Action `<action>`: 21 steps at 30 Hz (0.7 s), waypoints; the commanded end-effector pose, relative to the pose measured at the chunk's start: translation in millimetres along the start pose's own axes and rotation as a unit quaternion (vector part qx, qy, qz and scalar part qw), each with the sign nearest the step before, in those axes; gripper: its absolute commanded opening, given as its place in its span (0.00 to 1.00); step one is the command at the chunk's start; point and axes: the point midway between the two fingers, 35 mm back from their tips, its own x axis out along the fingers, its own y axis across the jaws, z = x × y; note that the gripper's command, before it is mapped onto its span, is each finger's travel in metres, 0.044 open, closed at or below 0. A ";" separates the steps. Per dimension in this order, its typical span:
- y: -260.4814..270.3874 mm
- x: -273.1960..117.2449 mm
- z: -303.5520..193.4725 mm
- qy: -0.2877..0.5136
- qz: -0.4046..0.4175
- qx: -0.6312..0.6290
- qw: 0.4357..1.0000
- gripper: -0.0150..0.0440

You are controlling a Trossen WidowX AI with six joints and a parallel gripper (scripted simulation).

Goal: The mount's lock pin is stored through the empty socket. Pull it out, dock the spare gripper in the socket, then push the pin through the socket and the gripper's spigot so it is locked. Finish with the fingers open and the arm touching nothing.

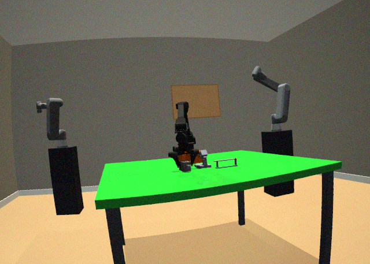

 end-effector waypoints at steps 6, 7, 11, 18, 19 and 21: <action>-0.9 -20.1 1.3 -0.002 -0.001 -0.001 1.000 1.00; -1.1 -22.3 1.7 -0.003 -0.002 -0.001 1.000 1.00; -2.0 -30.9 3.2 -0.005 -0.003 -0.002 1.000 1.00; -3.6 -45.7 5.7 -0.010 -0.006 -0.003 1.000 1.00; -4.1 -38.6 6.4 -0.012 -0.007 -0.004 1.000 1.00; -4.1 -38.6 6.4 -0.012 -0.007 -0.004 1.000 1.00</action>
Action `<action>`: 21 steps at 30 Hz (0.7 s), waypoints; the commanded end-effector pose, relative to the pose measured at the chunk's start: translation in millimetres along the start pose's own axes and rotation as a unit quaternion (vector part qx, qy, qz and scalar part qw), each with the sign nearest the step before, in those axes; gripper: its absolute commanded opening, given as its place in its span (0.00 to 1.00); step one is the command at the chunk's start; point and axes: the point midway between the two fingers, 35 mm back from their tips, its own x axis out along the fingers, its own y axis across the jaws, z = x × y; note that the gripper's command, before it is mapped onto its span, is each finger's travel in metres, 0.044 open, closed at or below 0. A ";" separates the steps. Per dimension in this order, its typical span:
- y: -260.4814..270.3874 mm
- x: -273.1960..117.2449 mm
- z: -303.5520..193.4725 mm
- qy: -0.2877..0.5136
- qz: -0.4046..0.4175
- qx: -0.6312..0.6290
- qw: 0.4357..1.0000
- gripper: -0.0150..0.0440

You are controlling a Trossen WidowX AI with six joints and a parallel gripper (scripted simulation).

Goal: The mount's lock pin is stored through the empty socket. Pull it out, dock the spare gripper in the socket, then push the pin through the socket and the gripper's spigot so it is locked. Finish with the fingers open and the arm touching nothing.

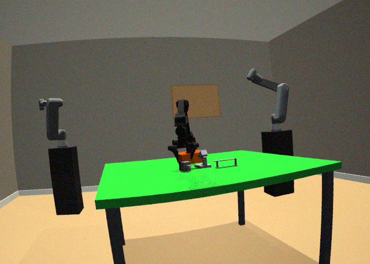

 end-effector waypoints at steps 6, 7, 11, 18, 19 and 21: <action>-0.5 1.3 0.9 -0.002 -0.001 0.000 1.000 1.00; -0.5 1.3 0.9 -0.002 -0.001 0.000 1.000 1.00; -0.5 1.3 0.9 -0.002 -0.001 0.000 1.000 1.00; -0.2 -19.1 0.2 -0.002 -0.001 0.000 1.000 1.00; -0.2 -26.4 0.2 -0.002 -0.001 0.000 1.000 1.00; -0.8 -44.6 1.1 -0.002 -0.001 0.000 1.000 1.00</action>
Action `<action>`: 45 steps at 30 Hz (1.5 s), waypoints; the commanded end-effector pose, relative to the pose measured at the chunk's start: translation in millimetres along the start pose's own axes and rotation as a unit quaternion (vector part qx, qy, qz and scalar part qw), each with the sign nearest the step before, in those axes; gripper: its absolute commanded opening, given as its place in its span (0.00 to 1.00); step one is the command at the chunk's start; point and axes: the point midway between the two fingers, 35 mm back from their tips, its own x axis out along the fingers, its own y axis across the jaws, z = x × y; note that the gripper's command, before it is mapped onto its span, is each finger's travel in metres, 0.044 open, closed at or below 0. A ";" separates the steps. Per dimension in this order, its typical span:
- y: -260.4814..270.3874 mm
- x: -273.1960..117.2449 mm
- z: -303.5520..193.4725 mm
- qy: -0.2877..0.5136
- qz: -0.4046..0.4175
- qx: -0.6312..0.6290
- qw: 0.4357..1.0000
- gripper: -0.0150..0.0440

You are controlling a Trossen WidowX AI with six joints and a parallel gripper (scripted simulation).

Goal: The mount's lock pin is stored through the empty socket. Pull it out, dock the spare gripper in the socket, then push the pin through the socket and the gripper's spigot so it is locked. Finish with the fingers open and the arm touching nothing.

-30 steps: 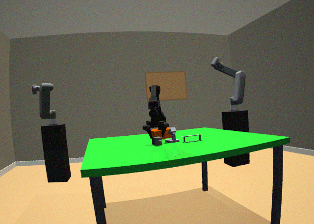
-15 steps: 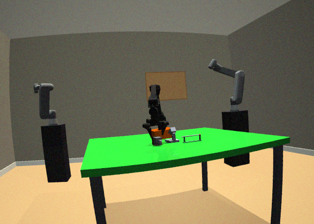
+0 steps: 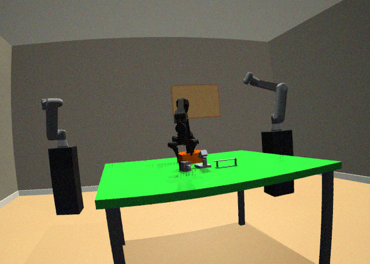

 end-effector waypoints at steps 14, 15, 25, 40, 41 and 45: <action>2.5 -33.5 -3.8 0.077 0.038 -0.395 0.915 1.00; 2.7 -34.2 -4.1 0.083 0.045 -0.437 0.895 1.00; 4.3 -42.7 -5.9 0.101 0.147 -0.784 0.595 1.00; 5.2 -55.9 -5.6 0.008 0.277 -0.957 0.091 1.00; 5.2 -56.6 -5.5 -0.002 0.281 -0.958 0.059 1.00; 5.2 -57.7 -5.3 -0.018 0.288 -0.957 0.009 1.00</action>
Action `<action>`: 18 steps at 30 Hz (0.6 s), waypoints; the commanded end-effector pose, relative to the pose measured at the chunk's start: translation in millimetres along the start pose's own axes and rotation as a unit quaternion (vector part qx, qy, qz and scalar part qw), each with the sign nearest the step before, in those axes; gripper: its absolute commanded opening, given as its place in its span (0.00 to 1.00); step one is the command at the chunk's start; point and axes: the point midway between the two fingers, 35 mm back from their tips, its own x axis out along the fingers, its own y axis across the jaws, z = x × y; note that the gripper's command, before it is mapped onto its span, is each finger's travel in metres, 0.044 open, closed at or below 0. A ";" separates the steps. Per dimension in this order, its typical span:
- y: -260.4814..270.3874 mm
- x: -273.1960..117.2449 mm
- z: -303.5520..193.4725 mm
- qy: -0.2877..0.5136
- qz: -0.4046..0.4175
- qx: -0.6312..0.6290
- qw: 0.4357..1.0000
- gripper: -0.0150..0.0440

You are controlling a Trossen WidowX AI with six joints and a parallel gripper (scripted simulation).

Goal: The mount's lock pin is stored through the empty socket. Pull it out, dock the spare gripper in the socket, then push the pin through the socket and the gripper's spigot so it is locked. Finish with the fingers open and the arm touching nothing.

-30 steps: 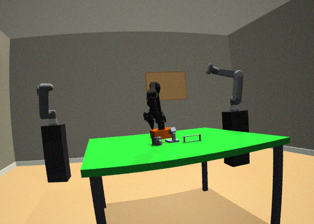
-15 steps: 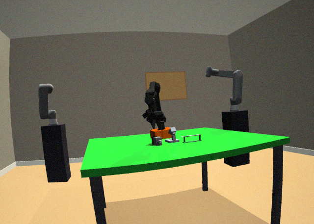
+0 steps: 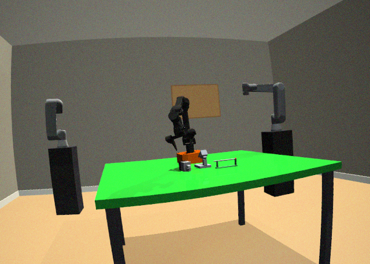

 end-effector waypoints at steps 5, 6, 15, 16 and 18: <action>3.6 -6.6 -1.1 -0.052 0.019 -0.302 0.952 1.00; 3.6 -6.6 -1.1 -0.052 0.019 -0.302 0.952 1.00; 2.6 -2.9 -1.9 -0.052 0.019 -0.302 0.952 1.00; 1.7 0.9 -2.8 -0.051 0.019 -0.303 0.951 1.00; -0.9 11.0 -5.4 -0.051 0.019 -0.304 0.951 1.00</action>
